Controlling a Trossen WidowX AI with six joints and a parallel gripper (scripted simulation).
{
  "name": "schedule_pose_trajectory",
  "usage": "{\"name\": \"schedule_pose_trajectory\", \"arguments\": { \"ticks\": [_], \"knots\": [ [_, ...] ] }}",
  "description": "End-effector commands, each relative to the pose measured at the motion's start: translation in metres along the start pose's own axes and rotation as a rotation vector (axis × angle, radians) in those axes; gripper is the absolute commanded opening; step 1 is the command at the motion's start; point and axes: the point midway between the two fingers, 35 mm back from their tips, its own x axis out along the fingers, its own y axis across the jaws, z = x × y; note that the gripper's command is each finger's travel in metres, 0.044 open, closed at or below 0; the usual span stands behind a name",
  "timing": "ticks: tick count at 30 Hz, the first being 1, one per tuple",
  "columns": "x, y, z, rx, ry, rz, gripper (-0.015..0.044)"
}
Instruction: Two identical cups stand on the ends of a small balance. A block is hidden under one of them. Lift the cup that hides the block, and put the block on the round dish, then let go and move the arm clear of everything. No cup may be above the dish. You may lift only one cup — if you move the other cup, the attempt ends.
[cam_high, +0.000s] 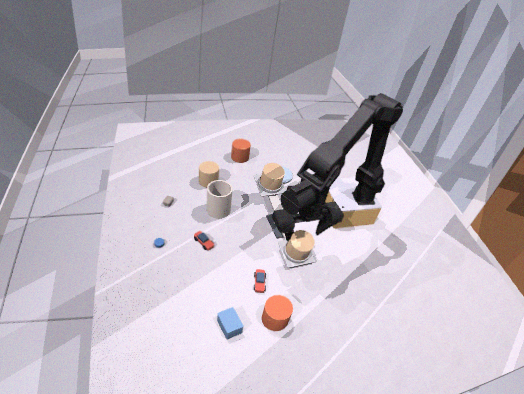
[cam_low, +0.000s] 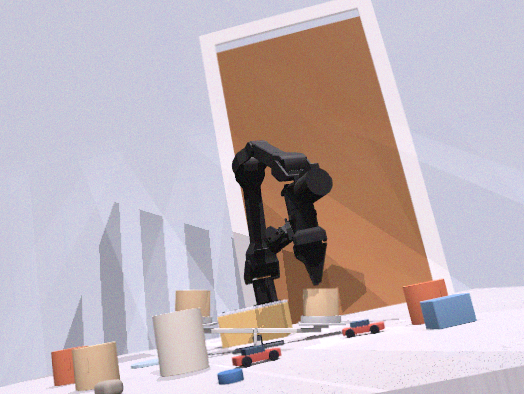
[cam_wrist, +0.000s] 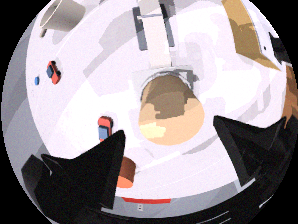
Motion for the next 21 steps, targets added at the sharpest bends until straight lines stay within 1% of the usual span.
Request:
{"name": "schedule_pose_trajectory", "arguments": {
  "ticks": [1,21],
  "knots": [
    [0.01,-0.002,0.002,0.005,-0.009,-0.012,0.044],
    [0.043,-0.003,0.002,0.005,-0.01,-0.012,0.044]
  ]
}}
